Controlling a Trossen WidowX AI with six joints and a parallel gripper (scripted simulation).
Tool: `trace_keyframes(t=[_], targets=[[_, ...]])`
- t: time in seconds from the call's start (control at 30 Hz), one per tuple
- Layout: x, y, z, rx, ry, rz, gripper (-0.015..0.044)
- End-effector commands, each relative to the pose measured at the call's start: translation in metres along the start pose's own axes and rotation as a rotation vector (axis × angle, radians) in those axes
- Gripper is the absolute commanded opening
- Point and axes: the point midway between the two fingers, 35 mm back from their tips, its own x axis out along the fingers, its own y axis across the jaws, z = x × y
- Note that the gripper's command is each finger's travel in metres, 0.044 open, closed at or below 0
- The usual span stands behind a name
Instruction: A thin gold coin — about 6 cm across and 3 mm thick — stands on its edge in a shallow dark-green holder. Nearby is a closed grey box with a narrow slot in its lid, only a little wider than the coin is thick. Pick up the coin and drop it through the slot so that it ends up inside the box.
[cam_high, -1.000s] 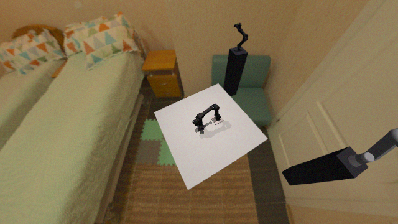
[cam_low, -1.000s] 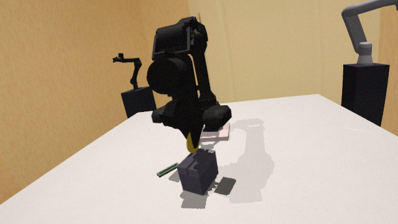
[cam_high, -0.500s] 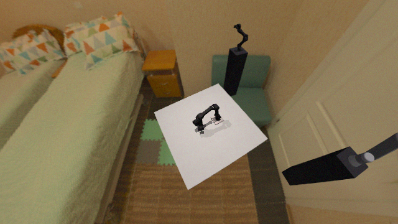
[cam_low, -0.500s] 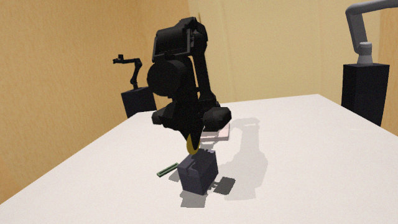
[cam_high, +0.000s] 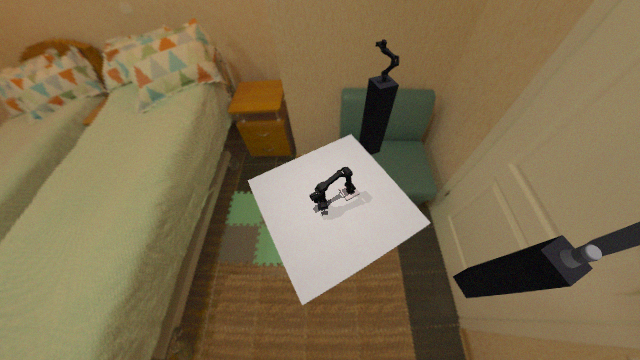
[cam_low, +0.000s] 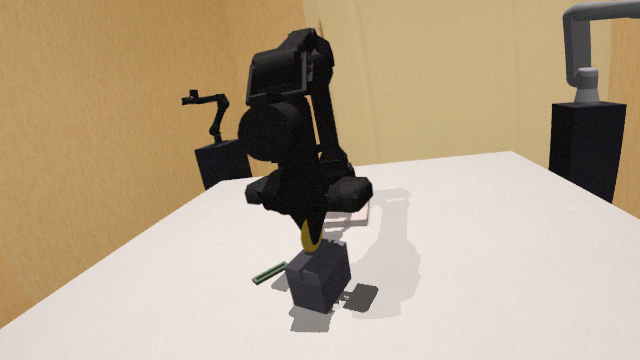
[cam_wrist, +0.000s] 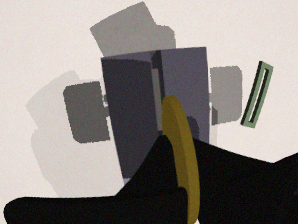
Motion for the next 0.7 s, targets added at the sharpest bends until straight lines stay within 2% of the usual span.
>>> trace_keyframes(t=[0.0, 0.5, 0.67], targets=[[0.0031, -0.0001, -0.0007, -0.001, 0.004, -0.001, 0.0000], [0.0093, -0.0002, -0.0009, 0.004, 0.004, -0.001, 0.0000], [0.0066, 0.0000, 0.0000, 0.000, 0.000, 0.000, 0.0131]])
